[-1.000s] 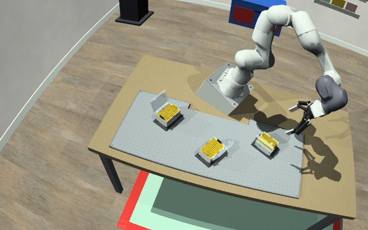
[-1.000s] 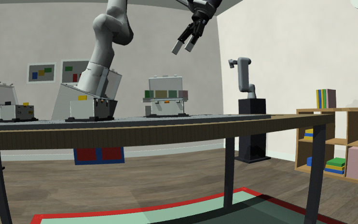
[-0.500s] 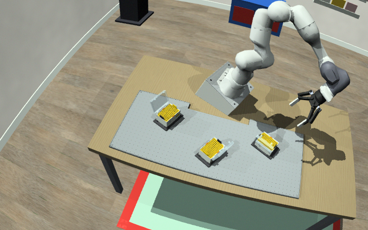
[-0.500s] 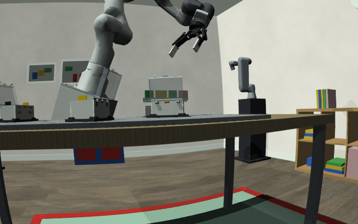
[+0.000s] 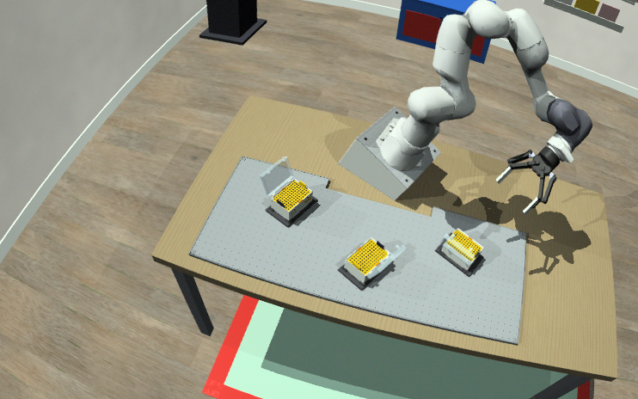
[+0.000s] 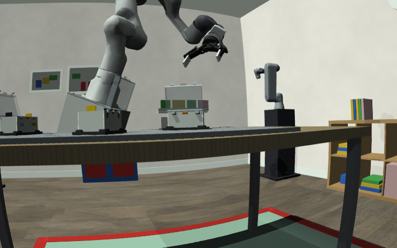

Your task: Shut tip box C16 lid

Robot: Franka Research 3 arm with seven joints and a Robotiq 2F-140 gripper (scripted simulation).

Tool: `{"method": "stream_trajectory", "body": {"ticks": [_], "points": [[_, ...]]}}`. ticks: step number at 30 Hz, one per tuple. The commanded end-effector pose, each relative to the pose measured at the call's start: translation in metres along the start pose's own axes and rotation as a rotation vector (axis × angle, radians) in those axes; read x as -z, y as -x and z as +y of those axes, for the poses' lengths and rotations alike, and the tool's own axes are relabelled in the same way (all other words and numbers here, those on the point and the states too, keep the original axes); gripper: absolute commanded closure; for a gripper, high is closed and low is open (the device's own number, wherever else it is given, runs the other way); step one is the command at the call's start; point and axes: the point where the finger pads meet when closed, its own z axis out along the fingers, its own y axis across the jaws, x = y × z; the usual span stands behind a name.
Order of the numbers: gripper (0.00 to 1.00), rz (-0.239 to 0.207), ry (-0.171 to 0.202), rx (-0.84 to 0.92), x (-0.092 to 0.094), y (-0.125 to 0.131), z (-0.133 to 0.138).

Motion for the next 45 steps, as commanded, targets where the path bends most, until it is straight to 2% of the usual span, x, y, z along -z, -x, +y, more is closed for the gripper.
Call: {"method": "stream_trajectory", "body": {"ticks": [1,2,4,11,13,17,29,45], "points": [[0.0,0.087,-0.077,0.018,-0.003,-0.003,-0.002],[0.0,0.11,-0.095,0.033,-0.007,-0.002,0.0],[0.0,0.11,-0.095,0.033,-0.007,-0.002,0.0],[0.0,0.282,-0.215,0.136,-0.013,-0.003,0.002],[0.0,0.335,-0.243,0.164,-0.02,-0.005,0.003],[0.0,0.431,-0.295,0.215,-0.02,-0.005,0.003],[0.0,0.431,-0.295,0.215,-0.02,-0.005,0.003],[0.0,0.431,-0.295,0.215,-0.066,0.048,0.006]]}}
